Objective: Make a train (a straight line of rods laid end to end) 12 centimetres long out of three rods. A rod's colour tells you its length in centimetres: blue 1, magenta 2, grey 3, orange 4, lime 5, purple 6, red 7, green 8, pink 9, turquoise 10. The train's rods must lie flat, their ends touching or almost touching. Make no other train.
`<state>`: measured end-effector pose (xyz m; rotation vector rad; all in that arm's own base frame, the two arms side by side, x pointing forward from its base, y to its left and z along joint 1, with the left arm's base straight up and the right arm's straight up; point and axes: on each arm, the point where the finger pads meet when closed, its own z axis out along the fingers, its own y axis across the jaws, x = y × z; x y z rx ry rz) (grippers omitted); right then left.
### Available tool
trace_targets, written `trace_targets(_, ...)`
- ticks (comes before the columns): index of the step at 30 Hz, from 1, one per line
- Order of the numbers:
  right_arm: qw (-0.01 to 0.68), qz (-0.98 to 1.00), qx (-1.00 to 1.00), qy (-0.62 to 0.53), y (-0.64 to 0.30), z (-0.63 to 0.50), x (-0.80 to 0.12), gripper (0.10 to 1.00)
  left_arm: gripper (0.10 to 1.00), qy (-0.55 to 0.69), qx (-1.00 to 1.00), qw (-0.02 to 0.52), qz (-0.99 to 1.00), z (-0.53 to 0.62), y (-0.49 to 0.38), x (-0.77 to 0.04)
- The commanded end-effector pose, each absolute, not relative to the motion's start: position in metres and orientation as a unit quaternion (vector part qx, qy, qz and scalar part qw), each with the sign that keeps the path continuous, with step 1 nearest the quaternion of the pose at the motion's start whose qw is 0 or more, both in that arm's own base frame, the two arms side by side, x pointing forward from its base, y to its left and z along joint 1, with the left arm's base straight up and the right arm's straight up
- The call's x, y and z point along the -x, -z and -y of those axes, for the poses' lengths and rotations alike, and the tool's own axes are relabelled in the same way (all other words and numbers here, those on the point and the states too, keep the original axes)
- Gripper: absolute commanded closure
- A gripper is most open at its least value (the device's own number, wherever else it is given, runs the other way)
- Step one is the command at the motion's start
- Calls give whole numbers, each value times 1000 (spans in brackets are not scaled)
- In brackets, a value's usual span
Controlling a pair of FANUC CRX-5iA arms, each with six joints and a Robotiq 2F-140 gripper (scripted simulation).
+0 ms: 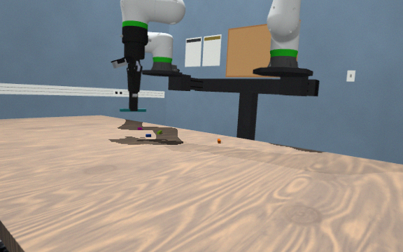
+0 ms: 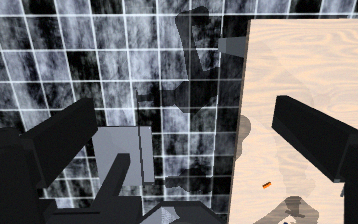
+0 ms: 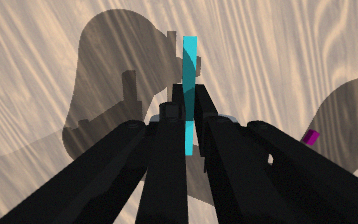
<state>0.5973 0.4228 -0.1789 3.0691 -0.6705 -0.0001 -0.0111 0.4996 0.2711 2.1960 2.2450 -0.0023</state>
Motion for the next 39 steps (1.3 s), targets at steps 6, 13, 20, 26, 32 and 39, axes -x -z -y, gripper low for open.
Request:
trace_targets(6, -1, 213, -977, -1, 182, -423, -598, 974, 98, 0, -699, 0, -715, -500, -272, 11)
trace_targets(13, -1, 213, -977, -1, 197, -424, -599, 974, 98, 0, -699, 0, -715, -500, -272, 11)
trace_targets(20, -1, 213, -977, -1, 228, -424, -599, 974, 98, 0, -699, 0, -715, -500, -272, 11)
trace_targets(26, -1, 213, -977, -1, 244, -424, -599, 974, 98, 0, -699, 0, -715, -500, -272, 11)
trace_targets(32, -1, 213, -977, -1, 261, -425, -600, 974, 98, 0, -699, 0, -715, -500, -272, 11)
trace_targets(39, -1, 213, -977, -1, 265, -425, -600, 974, 98, 0, -699, 0, -715, -500, -272, 11)
